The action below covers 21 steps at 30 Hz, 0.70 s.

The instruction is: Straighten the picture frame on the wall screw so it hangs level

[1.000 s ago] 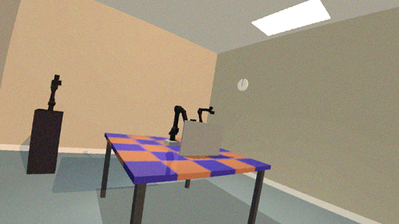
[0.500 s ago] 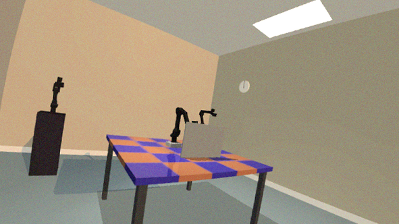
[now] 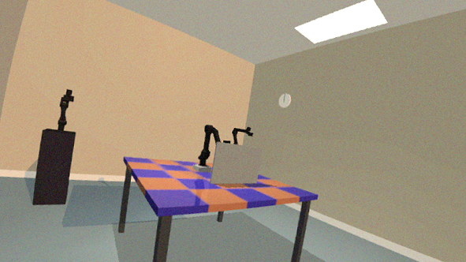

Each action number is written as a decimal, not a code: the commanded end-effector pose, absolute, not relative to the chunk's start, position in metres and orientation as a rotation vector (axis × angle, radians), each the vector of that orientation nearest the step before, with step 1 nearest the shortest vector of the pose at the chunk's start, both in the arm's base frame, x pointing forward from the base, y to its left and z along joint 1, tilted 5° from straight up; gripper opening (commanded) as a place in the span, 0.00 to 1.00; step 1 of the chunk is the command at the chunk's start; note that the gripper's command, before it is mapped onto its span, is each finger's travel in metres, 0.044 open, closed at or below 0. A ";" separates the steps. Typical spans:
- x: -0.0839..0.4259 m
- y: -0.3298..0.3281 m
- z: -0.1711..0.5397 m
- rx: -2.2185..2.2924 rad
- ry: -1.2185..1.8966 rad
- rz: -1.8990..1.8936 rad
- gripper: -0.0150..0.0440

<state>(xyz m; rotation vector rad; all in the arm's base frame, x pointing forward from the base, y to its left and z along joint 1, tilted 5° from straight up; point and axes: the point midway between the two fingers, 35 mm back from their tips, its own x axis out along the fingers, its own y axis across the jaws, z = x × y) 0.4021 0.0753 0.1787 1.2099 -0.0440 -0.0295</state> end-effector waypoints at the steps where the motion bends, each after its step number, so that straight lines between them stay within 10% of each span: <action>1: 0.402 0.075 0.181 1.219 -0.053 -0.028 0.25; 21: 0.402 0.074 0.181 1.219 -0.053 -0.028 0.25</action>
